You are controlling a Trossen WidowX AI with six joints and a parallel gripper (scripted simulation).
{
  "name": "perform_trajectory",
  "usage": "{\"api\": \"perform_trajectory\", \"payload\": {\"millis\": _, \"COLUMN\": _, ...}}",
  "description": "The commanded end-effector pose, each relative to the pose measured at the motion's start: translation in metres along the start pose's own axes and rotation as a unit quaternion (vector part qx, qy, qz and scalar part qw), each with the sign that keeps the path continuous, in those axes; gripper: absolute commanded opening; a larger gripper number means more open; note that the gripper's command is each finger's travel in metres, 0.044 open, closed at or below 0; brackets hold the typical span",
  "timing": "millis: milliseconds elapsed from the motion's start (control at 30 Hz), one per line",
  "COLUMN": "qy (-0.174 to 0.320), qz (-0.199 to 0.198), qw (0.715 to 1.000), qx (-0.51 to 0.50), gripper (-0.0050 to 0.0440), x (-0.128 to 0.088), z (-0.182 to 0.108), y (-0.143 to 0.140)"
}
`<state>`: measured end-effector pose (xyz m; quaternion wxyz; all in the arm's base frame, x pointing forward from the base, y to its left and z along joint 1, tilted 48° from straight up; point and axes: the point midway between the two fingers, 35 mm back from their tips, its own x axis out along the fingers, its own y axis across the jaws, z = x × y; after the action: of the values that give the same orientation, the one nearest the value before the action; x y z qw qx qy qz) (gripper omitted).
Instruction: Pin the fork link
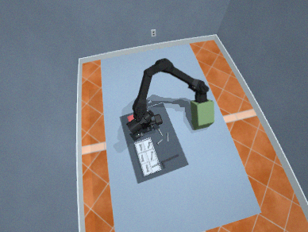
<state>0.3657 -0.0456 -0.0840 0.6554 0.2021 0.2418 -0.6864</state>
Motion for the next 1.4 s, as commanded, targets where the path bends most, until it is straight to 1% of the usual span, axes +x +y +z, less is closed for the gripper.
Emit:
{"api": "perform_trajectory", "payload": {"millis": 0, "qy": 0.006, "qz": 0.013, "qw": 1.000, "qx": 0.013, "gripper": -0.0050, "x": -0.010, "z": 0.005, "y": 0.008}}
{"api": "perform_trajectory", "payload": {"millis": 567, "qy": 0.017, "qz": 0.007, "qw": 1.000, "qx": 0.004, "gripper": -0.0050, "x": -0.007, "z": 0.003, "y": 0.004}}
{"api": "perform_trajectory", "payload": {"millis": 933, "qy": 0.051, "qz": 0.009, "qw": 0.999, "qx": -0.001, "gripper": -0.0050, "x": -0.008, "z": 0.002, "y": 0.004}}
{"api": "perform_trajectory", "payload": {"millis": 1000, "qy": 0.054, "qz": 0.011, "qw": 0.998, "qx": -0.003, "gripper": -0.0050, "x": -0.009, "z": -0.001, "y": 0.004}}
{"api": "perform_trajectory", "payload": {"millis": 1033, "qy": 0.052, "qz": 0.006, "qw": 0.999, "qx": -0.010, "gripper": -0.0050, "x": -0.006, "z": -0.008, "y": 0.002}}
{"api": "perform_trajectory", "payload": {"millis": 1367, "qy": 0.053, "qz": 0.008, "qw": 0.999, "qx": -0.004, "gripper": -0.0050, "x": -0.008, "z": -0.019, "y": 0.005}}
